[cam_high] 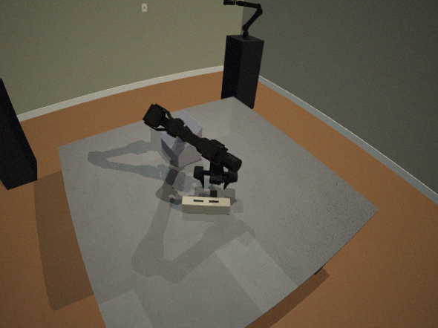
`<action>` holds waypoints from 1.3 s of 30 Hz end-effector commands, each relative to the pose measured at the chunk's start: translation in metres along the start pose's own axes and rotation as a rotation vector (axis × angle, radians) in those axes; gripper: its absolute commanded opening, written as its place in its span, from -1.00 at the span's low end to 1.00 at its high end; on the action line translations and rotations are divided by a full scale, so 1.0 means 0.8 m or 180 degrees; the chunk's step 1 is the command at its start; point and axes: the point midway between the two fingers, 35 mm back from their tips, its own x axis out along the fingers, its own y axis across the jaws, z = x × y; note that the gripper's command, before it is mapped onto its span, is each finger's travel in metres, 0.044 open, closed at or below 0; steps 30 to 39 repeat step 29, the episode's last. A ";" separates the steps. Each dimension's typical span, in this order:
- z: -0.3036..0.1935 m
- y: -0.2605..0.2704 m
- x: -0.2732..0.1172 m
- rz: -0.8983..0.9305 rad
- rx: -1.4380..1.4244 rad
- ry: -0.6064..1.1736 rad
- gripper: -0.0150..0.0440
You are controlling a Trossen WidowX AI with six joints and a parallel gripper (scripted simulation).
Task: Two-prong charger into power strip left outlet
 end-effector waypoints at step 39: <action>0.020 -0.003 -0.077 0.0012 0.0350 -0.1343 1.00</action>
